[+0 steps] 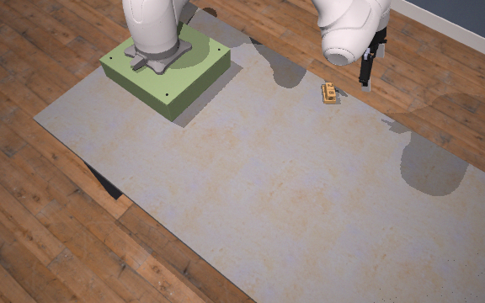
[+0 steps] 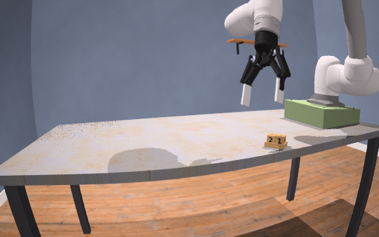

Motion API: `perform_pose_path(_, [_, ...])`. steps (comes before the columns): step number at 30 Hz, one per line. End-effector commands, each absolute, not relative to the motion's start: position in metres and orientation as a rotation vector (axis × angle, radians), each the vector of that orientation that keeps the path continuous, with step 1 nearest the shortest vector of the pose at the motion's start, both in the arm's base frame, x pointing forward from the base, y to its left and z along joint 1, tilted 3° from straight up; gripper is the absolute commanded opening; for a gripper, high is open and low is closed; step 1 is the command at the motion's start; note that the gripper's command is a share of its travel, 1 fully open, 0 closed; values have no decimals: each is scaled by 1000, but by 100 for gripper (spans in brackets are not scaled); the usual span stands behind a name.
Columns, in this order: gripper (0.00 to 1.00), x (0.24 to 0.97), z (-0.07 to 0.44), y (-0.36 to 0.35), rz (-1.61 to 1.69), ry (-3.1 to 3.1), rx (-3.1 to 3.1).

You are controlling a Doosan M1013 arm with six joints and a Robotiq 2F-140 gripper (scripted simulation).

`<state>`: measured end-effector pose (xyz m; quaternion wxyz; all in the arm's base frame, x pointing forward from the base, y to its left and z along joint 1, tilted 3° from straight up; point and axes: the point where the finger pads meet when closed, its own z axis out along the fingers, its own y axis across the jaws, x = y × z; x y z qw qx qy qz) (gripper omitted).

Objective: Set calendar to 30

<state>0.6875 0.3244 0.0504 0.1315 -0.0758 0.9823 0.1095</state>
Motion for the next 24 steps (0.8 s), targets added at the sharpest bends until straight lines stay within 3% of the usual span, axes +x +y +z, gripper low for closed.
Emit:
perform_pose_path(1, [100,673,49,319,288,2891,-341])
perform_pose_path(13, [100,599,56,264,82,3018,-956])
perform_pose_path(24, [100,597,57,261,74,3022,-980])
